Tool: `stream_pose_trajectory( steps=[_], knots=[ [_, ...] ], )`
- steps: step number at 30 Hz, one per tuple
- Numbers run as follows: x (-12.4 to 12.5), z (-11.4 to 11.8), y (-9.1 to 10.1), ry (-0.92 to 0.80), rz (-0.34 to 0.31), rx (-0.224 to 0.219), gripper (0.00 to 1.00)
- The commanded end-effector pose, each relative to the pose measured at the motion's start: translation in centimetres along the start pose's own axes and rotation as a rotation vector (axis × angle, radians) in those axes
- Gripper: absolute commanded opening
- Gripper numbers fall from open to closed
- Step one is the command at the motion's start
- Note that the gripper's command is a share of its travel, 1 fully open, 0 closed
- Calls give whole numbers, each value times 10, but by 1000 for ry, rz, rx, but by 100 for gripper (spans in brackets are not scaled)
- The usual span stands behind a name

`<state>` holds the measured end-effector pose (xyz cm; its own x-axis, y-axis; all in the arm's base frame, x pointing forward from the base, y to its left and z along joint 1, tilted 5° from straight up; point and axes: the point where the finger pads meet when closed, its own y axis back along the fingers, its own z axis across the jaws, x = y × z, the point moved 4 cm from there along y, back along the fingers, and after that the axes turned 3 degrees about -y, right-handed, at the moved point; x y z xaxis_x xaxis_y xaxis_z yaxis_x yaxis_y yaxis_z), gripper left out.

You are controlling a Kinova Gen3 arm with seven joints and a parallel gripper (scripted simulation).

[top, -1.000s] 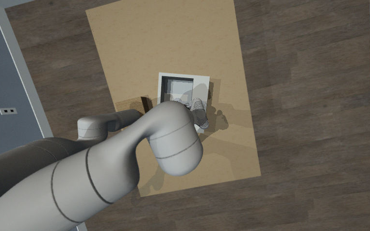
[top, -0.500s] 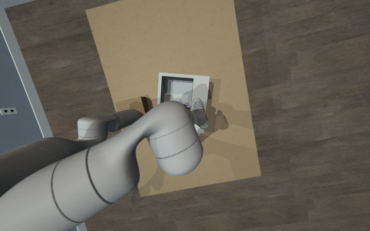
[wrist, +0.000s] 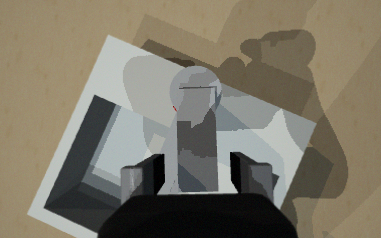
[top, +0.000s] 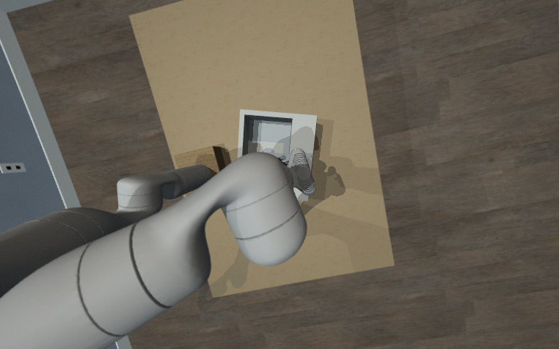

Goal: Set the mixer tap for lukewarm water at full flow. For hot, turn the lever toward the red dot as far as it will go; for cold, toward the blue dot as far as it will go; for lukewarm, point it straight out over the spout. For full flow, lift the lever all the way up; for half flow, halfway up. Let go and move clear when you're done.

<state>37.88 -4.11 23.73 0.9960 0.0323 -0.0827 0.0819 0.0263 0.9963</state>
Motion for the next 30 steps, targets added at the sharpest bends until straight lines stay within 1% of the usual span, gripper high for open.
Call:
stream_pose_trajectory(
  steps=[1, 16, 30],
  knots=[
    [0, 0, 1, 0, 2, 0, 100],
    [0, 0, -2, 0, 2, 0, 100],
    [0, 0, -13, 0, 2, 0, 100]
  ],
)
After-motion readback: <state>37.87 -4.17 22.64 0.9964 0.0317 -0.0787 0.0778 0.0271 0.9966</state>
